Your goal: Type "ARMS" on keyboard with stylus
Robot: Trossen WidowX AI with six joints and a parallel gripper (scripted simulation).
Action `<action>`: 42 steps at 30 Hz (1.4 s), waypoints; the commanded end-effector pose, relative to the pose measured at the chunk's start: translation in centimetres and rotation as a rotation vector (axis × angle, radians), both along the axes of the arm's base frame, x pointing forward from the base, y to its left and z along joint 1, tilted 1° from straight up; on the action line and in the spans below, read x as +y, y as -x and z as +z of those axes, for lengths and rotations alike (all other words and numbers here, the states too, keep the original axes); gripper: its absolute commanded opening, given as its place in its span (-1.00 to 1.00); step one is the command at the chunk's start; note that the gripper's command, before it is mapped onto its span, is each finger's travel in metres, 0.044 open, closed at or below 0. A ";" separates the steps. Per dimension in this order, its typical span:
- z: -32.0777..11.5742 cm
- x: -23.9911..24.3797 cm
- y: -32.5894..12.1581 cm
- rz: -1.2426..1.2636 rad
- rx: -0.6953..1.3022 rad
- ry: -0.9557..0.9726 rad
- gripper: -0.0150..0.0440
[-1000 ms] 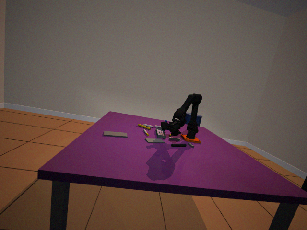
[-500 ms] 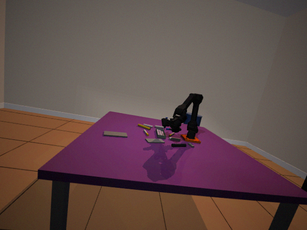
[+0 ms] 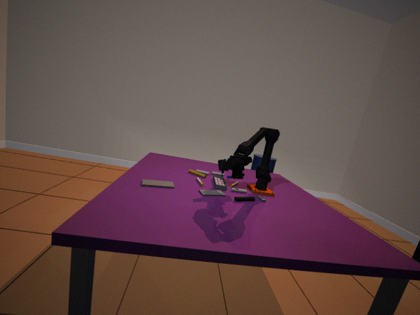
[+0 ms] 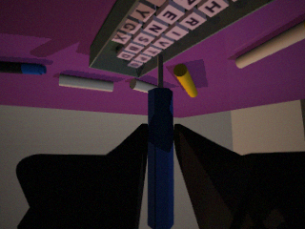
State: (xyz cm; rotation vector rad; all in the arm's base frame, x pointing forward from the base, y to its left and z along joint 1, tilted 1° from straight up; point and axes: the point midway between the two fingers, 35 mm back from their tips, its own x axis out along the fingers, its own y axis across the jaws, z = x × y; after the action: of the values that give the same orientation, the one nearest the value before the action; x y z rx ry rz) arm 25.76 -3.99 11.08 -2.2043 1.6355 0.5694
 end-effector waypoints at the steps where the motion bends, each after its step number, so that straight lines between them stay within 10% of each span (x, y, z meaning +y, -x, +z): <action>1: 0.3 -2.1 0.2 -0.001 0.002 0.019 -0.49; 42: -2.5 -3.3 0.1 -0.005 0.003 0.024 -0.22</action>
State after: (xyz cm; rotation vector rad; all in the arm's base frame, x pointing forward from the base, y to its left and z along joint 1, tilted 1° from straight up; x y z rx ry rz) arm 25.67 -7.28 8.86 -2.2115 1.6543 0.5479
